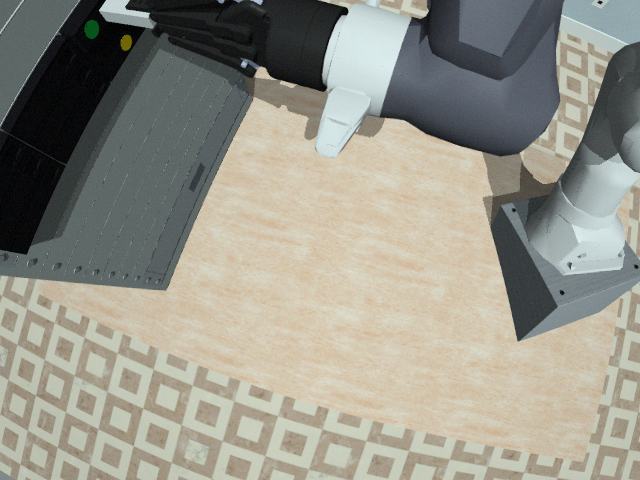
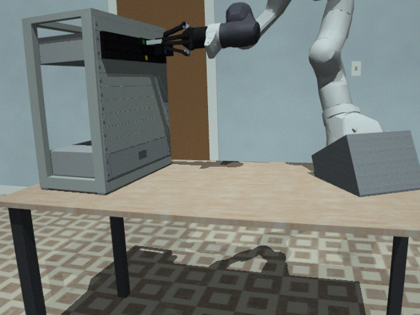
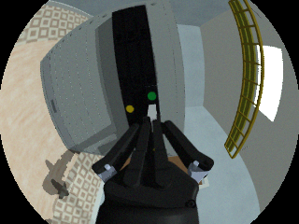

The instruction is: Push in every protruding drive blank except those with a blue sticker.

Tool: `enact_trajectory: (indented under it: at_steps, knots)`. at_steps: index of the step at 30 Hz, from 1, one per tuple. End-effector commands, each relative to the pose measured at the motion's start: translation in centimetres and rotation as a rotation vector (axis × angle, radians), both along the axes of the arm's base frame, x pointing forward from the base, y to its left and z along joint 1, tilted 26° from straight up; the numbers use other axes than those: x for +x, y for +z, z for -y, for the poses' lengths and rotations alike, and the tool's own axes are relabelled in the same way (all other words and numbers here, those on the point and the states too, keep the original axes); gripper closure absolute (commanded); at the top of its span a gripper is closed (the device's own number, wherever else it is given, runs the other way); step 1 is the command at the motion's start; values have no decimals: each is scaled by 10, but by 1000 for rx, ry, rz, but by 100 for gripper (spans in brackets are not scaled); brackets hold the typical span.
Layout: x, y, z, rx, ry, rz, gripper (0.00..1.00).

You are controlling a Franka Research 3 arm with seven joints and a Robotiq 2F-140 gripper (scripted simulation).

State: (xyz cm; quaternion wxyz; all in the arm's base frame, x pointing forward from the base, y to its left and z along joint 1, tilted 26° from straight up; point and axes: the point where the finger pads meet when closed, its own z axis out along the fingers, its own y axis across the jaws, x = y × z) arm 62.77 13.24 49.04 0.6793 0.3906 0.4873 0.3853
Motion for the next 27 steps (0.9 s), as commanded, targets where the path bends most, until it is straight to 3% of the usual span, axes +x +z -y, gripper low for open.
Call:
enact_trajectory:
  at_steps: [1,27]
  knots:
    - [2,10,5,-3,-9,18,100]
    - [5,12,6,-3,-9,18,100]
